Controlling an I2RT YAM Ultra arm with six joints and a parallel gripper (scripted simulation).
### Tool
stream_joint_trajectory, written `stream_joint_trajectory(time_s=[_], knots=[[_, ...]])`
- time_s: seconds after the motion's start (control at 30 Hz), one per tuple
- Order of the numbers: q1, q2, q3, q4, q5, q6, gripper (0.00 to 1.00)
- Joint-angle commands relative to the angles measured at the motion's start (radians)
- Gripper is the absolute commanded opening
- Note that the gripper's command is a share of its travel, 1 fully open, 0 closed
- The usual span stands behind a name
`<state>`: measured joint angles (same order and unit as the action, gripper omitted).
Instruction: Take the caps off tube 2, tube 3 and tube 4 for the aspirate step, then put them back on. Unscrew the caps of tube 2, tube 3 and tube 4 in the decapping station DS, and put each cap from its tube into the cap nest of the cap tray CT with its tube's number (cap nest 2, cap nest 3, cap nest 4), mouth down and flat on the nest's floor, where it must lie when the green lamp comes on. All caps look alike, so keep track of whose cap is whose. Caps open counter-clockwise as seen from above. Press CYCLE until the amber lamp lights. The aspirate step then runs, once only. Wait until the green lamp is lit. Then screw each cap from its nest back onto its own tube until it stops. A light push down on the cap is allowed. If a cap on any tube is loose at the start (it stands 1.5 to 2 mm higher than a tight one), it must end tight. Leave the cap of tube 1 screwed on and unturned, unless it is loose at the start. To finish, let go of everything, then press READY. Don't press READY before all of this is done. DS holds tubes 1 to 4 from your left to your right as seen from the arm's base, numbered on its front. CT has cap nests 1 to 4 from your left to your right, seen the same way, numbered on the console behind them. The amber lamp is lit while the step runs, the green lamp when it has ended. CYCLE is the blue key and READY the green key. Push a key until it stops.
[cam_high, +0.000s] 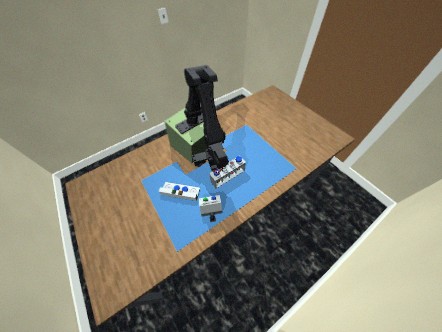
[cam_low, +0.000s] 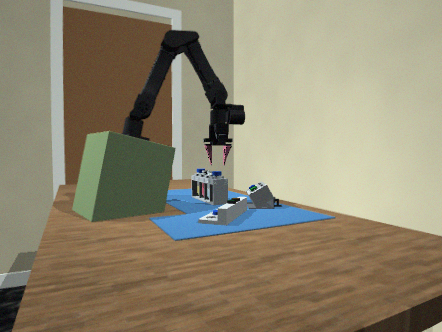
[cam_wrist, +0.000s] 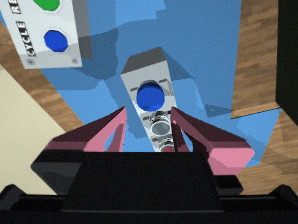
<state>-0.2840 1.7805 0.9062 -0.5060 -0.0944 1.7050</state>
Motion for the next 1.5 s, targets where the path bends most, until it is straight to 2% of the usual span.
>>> stream_joint_trajectory(time_s=[0.0,0.3,1.47], knots=[[0.0,0.006,-0.001,0.022,0.013,0.018,0.49],[0.008,0.082,-0.016,0.115,0.014,0.026,0.49],[0.014,0.074,-0.027,0.117,0.015,0.032,0.49]])
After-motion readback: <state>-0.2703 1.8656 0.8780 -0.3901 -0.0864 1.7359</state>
